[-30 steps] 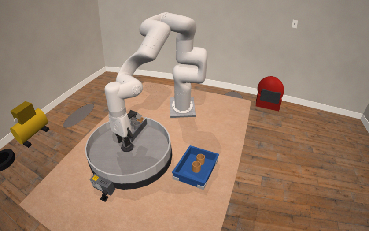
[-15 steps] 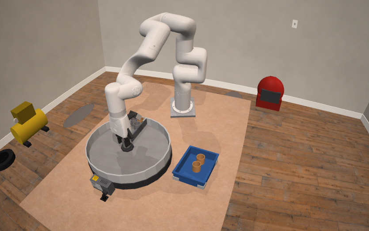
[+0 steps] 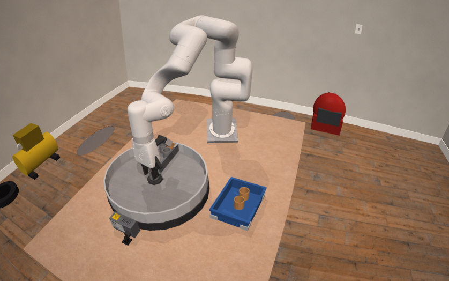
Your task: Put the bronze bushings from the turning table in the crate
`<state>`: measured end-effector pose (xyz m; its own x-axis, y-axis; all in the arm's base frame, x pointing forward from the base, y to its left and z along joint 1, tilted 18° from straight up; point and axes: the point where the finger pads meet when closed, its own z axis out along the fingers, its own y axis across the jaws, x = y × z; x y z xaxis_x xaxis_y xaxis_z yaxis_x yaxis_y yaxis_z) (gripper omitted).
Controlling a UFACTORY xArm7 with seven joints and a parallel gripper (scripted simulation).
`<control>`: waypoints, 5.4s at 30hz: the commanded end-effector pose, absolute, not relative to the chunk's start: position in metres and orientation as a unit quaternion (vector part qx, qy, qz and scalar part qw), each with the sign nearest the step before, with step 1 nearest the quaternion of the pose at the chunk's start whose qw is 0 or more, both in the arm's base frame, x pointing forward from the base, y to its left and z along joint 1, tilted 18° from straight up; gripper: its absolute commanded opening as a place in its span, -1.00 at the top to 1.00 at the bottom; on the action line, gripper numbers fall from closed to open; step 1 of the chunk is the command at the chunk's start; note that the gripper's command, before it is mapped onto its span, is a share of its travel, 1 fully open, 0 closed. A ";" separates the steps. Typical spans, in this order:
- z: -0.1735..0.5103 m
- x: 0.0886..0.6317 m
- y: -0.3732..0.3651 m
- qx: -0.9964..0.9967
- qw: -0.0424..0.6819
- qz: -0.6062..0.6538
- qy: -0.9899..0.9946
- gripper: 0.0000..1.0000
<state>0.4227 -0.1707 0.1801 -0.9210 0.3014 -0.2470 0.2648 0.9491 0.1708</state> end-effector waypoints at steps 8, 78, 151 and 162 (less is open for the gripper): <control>0.178 0.425 -0.171 0.145 0.138 0.067 0.977 1.00; 0.218 0.413 -0.175 0.145 0.138 0.067 0.977 0.04; 0.204 0.350 -0.184 0.078 0.276 0.063 0.956 0.79; 0.188 0.295 -0.190 0.017 0.390 0.058 0.919 0.79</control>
<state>0.3217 -0.1833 0.1907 -0.7814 0.1217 -0.6120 0.0445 0.9892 0.1398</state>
